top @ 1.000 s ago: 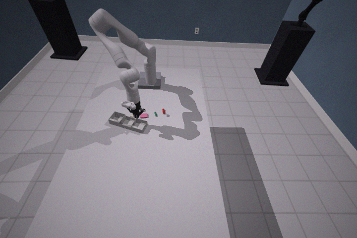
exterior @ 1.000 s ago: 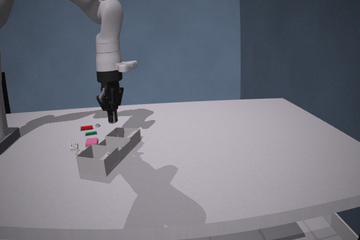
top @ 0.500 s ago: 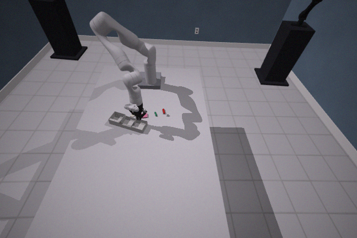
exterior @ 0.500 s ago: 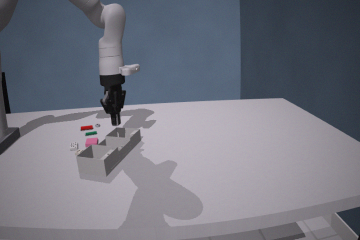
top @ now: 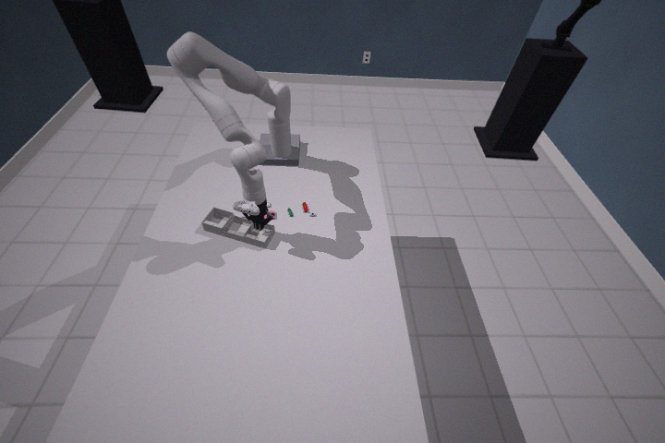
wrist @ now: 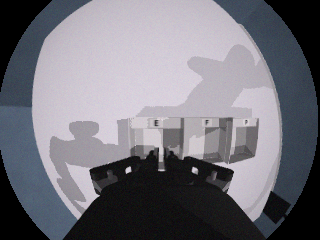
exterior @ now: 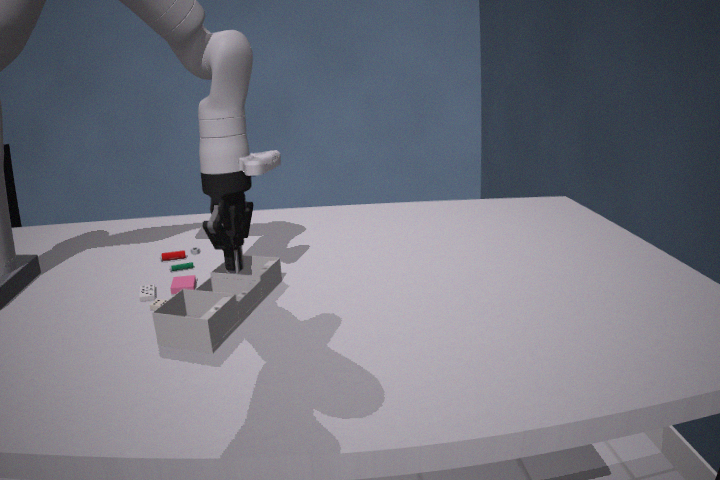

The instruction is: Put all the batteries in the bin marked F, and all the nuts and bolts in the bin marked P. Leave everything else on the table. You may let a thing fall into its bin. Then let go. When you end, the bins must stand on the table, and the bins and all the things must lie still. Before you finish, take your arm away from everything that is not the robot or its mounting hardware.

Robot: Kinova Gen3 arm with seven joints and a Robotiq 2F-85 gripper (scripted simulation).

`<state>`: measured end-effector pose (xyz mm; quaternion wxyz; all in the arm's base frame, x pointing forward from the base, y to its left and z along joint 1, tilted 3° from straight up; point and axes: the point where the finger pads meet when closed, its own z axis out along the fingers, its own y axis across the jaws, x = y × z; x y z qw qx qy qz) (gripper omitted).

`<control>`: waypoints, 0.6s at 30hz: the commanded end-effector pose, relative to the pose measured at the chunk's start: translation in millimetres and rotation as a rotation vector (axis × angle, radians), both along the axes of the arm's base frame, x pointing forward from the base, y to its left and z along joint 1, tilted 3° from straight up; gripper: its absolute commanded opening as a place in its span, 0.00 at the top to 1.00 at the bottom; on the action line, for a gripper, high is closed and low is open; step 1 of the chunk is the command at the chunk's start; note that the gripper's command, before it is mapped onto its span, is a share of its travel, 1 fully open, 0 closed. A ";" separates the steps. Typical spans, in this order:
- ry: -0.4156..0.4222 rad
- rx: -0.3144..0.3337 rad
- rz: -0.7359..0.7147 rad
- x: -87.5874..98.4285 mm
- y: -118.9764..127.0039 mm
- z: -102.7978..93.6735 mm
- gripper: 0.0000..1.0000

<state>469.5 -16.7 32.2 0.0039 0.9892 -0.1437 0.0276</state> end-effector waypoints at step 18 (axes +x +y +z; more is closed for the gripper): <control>0.009 0.004 0.005 -1.8 3.2 -13.2 0.91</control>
